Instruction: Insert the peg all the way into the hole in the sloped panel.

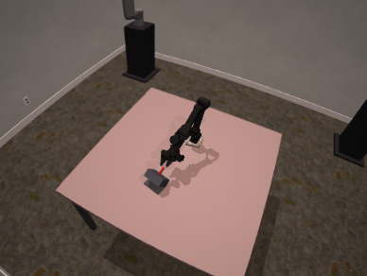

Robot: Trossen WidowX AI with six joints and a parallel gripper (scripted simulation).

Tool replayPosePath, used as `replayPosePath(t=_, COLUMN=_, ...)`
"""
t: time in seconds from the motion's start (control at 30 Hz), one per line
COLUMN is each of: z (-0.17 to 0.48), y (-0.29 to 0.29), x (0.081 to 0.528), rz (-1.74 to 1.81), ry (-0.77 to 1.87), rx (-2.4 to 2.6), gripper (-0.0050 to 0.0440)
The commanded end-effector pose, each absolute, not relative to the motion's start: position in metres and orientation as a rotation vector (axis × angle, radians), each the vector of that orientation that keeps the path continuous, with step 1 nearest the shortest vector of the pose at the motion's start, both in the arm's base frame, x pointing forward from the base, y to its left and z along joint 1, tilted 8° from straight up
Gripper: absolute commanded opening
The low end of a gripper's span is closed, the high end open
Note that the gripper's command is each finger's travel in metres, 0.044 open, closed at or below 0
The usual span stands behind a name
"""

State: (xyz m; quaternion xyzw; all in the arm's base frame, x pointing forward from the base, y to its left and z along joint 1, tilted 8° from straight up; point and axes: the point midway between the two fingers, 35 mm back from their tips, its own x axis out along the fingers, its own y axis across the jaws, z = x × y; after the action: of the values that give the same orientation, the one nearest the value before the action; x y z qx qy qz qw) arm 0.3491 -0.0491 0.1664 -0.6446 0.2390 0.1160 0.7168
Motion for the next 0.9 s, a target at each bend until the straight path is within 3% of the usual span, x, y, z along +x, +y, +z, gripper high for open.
replayPosePath(t=0.0, z=0.179, y=-0.047, x=0.337, rz=0.240, ry=0.516, rx=-1.430, gripper=0.0440)
replayPosePath(t=0.3, z=0.189, y=-0.043, x=0.311, rz=0.241, ry=0.515, rx=-1.431, gripper=0.0440)
replayPosePath(t=0.87, z=0.196, y=-0.042, x=0.305, rz=0.241, ry=0.515, rx=-1.431, gripper=0.0440)
